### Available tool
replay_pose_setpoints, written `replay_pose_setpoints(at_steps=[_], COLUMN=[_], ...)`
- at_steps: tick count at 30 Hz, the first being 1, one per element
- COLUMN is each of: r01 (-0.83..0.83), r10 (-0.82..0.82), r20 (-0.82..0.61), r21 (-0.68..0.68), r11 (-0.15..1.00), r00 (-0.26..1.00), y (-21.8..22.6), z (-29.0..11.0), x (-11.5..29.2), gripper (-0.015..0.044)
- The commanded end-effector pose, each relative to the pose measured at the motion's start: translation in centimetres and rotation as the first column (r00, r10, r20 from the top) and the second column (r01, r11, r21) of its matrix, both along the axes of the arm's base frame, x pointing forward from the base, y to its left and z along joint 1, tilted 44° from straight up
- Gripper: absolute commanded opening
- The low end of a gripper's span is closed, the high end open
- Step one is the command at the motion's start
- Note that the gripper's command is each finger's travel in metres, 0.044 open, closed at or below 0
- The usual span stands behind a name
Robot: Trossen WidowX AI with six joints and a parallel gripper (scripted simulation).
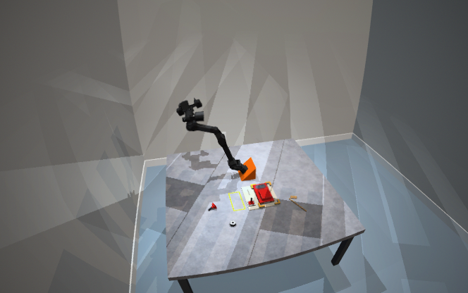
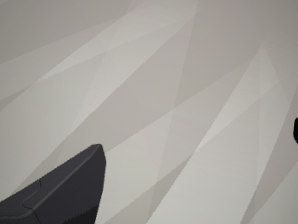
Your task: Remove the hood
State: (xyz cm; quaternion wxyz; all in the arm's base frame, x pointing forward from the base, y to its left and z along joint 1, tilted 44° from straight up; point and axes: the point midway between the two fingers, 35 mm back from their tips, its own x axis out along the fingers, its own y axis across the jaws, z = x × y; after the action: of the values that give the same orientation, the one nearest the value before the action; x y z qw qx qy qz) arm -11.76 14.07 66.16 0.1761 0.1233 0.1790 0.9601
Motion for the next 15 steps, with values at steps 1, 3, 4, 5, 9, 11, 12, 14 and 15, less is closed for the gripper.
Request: replay_pose_setpoints(at_steps=[1,3,4,5,9,11,12,14,15], r01=[-0.003,-0.027,-0.045,-0.063,-0.14,-0.17,-0.18,-0.208,-0.224], r10=[0.003,0.027,0.045,0.065,0.147,0.182,0.195,0.23,0.249], r20=[-0.001,-0.009,-0.015,-0.021,-0.045,-0.065,-0.079,-0.099,-0.105], r21=[0.003,0.024,0.041,0.057,0.124,0.155,0.169,0.197,0.21], r11=[1.0,0.999,0.998,0.996,0.982,0.973,0.969,0.958,0.952], r00=[1.0,1.0,0.999,0.998,0.988,0.981,0.978,0.968,0.963], y=[-0.2,-1.5,-2.5,-3.5,-7.8,-9.6,-10.3,-12.0,-12.9], z=[0.1,0.5,0.9,1.2,2.4,2.8,3.0,3.4,3.6], x=[-0.1,-0.6,-0.9,-1.2,-2.1,-2.3,-2.3,-2.3,-2.3], gripper=[0.044,0.044,0.044,0.044,0.044,0.044,0.044,0.044,0.044])
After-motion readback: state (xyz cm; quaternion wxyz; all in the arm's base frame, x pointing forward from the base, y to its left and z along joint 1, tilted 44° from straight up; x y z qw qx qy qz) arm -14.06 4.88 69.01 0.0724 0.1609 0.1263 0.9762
